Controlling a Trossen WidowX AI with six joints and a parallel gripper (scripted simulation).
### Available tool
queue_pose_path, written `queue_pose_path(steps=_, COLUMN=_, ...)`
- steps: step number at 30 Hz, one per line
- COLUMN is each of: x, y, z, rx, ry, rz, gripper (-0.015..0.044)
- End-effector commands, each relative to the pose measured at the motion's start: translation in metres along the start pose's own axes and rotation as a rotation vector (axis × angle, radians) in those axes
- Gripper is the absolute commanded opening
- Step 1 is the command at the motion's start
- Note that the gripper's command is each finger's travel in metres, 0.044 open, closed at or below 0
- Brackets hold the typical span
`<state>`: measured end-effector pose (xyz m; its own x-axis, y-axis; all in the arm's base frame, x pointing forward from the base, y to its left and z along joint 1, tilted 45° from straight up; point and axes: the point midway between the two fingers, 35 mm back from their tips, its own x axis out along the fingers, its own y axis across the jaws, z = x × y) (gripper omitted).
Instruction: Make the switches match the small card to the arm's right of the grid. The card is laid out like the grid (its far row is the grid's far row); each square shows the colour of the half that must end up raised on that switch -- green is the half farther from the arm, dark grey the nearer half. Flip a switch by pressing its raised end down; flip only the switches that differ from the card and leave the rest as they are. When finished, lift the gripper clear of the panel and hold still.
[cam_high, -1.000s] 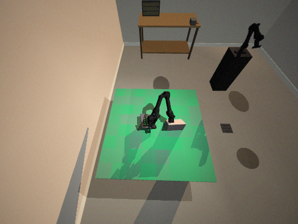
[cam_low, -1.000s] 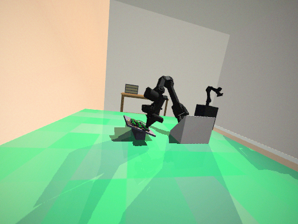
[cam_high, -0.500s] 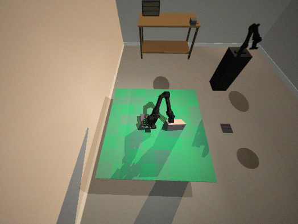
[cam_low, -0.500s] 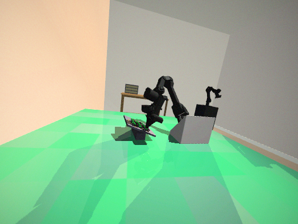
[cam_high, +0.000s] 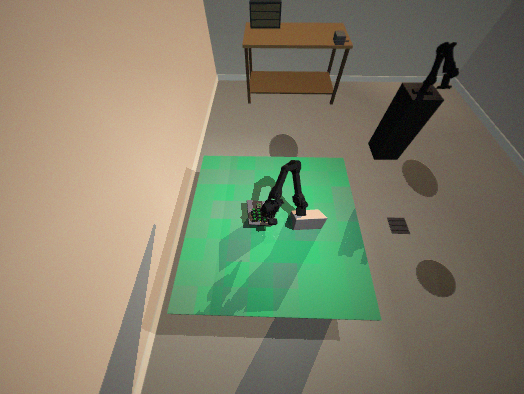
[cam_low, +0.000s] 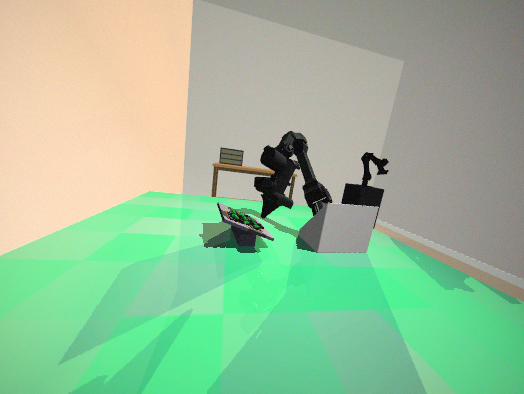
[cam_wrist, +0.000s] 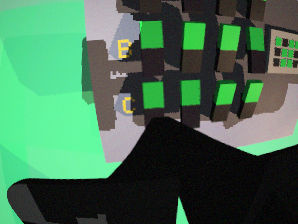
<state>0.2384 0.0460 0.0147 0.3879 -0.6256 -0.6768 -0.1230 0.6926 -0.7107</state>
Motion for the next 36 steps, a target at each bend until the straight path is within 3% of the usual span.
queue_pose_path(steps=1, x=-0.032, y=-0.001, z=0.002, rx=0.01, ry=-0.028, rz=0.005, gripper=0.0)
queue_pose_path(steps=13, x=-0.032, y=-0.027, z=-0.017, rx=0.008, ry=-0.027, rz=0.004, gripper=0.0)
queue_pose_path(steps=18, x=0.002, y=-0.027, z=-0.017, rx=0.009, ry=-0.053, rz=0.004, gripper=0.0)
queue_pose_path(steps=36, x=0.021, y=-0.027, z=-0.016, rx=0.009, ry=-0.054, rz=0.002, gripper=0.0)
